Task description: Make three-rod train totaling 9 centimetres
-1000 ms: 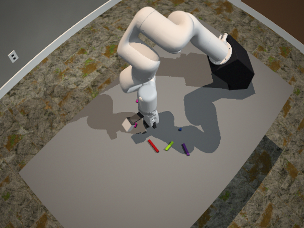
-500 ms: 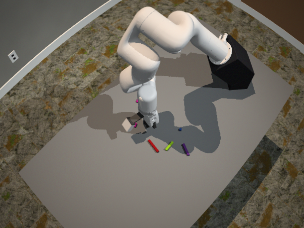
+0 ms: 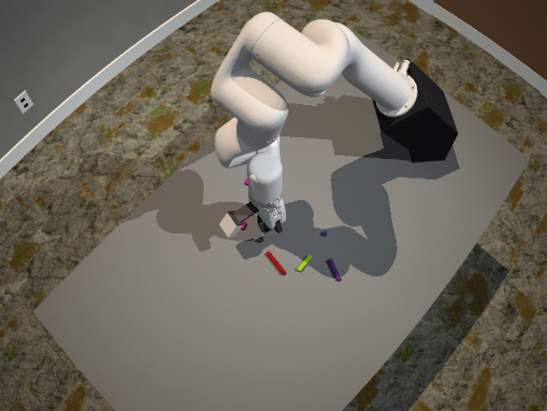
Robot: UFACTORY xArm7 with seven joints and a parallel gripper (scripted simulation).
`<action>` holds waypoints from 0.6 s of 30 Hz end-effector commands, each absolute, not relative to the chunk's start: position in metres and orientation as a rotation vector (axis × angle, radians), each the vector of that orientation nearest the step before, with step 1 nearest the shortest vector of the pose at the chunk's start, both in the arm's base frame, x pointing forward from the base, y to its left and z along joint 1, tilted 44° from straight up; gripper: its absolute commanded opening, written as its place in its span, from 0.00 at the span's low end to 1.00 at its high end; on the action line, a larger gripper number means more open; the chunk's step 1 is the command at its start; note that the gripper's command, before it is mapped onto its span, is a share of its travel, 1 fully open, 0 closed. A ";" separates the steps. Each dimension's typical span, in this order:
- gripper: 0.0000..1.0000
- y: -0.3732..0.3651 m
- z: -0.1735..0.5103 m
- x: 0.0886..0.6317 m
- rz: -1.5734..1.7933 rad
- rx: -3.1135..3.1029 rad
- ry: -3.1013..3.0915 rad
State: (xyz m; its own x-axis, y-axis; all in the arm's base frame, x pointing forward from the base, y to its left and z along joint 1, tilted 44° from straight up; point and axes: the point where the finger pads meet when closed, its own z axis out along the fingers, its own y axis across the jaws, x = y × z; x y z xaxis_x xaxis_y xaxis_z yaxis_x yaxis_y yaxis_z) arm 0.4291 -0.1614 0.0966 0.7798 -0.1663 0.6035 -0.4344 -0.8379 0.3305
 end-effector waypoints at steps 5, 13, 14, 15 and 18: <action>0.24 -0.161 0.097 0.430 0.794 2.512 -0.451; 0.24 -0.160 0.098 0.429 0.793 2.512 -0.451; 0.24 -0.160 0.098 0.429 0.793 2.512 -0.451; 0.24 -0.160 0.098 0.429 0.793 2.512 -0.451; 0.24 -0.157 0.102 0.426 0.793 2.512 -0.451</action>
State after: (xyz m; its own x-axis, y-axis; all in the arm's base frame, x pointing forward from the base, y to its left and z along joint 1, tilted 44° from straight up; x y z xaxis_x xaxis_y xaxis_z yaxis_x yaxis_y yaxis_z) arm 0.4278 -0.1602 0.0983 0.7800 -0.1662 0.6033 -0.4344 -0.8378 0.3308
